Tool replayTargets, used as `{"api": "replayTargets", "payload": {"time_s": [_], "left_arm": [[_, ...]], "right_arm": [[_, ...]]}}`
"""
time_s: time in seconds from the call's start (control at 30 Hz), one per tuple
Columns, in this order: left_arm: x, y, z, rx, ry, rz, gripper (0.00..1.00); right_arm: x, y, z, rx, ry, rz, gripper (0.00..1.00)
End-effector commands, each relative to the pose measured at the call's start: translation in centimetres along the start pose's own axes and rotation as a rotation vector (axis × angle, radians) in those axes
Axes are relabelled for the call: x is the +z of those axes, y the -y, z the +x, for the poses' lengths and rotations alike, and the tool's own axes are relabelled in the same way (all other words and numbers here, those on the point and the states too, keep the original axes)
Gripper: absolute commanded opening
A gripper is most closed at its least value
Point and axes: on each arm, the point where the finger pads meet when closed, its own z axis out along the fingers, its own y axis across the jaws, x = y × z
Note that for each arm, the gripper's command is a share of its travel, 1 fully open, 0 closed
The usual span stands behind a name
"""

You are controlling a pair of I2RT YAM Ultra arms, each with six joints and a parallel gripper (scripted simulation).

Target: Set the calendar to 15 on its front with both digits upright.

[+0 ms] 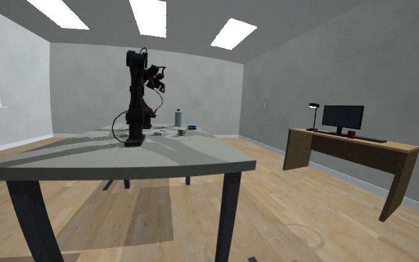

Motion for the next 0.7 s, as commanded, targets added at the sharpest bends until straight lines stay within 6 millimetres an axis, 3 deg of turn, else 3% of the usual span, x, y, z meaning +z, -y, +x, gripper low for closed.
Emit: {"api": "replayTargets", "payload": {"time_s": [0.0,0.67], "left_arm": [[-0.7,0.1,-0.2,0.003,0.019,0.0,1.0],[-0.7,0.1,-0.2,0.003,0.019,0.0,1.0]], "right_arm": [[0.1,-0.6,-0.4,0.008,0.021,-0.011,0.35],[1.3,-0.1,-0.1,0.007,0.017,-0.001,0.35]]}}
